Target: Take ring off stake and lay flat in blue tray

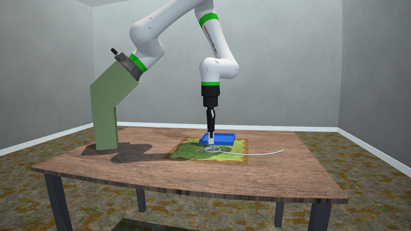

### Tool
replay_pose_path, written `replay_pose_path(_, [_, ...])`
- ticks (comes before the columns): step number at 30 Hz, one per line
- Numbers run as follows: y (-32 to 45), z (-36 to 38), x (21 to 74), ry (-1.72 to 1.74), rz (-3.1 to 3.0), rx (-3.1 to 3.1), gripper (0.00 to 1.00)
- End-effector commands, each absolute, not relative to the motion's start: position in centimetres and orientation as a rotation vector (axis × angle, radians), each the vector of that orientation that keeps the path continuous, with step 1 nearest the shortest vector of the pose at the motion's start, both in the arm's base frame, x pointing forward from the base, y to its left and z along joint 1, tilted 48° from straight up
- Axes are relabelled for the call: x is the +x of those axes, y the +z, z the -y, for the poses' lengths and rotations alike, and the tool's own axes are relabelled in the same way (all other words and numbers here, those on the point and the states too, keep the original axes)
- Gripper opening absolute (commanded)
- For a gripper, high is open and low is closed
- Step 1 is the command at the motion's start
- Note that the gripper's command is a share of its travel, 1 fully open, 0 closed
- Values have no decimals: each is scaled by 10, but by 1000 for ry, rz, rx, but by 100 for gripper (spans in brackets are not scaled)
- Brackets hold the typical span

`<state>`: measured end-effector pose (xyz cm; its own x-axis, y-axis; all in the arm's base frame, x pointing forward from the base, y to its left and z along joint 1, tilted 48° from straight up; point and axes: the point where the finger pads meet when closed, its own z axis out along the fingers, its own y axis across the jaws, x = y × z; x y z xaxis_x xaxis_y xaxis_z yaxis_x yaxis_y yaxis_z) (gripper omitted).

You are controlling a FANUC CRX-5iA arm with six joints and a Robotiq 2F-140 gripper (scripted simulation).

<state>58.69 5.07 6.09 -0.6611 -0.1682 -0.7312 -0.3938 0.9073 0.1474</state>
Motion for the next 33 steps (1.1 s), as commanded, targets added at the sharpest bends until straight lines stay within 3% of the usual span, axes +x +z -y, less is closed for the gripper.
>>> replay_pose_path(1, [60, -51, 589, 377, -2294, -399, 15])
replay_pose_path(33, [54, -54, 594, 377, -2294, -399, 15])
